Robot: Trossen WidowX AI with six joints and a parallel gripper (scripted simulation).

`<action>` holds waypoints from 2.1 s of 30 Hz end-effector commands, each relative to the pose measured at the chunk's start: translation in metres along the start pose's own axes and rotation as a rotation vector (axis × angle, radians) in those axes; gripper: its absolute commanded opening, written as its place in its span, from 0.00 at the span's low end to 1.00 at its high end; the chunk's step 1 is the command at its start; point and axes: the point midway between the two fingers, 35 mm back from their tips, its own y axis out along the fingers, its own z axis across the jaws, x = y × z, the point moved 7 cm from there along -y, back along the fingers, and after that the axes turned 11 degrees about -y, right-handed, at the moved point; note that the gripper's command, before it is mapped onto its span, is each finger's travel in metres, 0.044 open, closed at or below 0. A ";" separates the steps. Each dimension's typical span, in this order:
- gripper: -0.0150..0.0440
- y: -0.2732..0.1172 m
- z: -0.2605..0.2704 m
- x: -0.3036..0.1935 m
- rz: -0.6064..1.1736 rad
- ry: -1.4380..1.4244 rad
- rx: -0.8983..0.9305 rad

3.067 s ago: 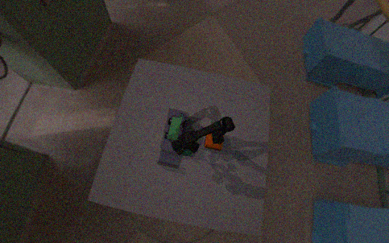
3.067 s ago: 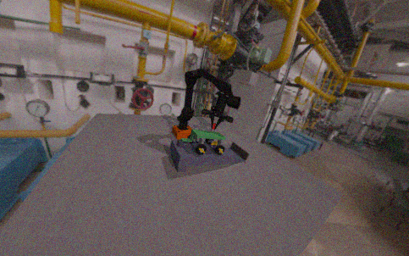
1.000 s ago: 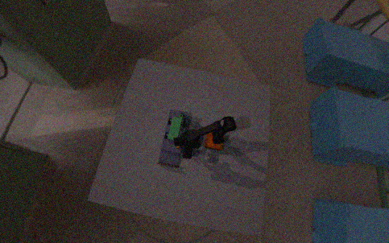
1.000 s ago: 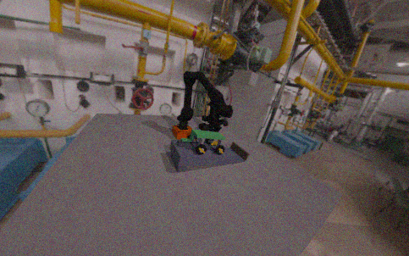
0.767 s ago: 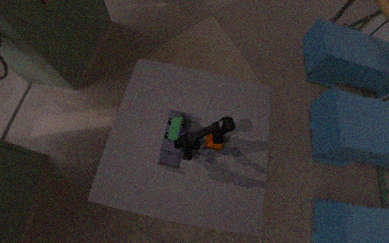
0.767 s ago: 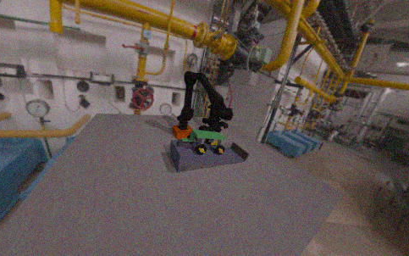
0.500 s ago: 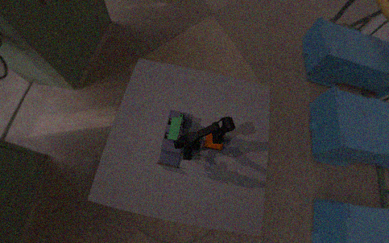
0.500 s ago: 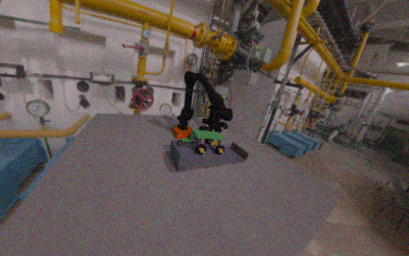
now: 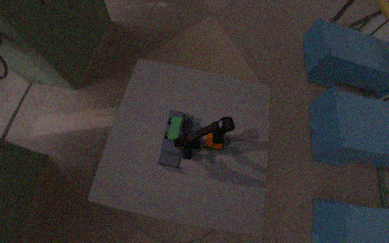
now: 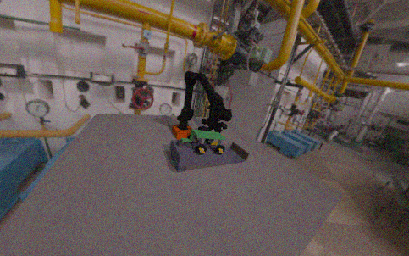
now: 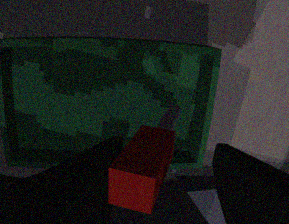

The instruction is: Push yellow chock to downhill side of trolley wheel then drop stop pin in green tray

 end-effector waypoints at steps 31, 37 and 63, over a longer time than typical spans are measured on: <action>0.58 0.004 0.016 0.002 -0.006 0.000 -0.002; 0.58 0.005 0.018 0.002 -0.006 0.000 -0.002; 0.58 0.009 0.029 0.002 -0.006 0.000 -0.001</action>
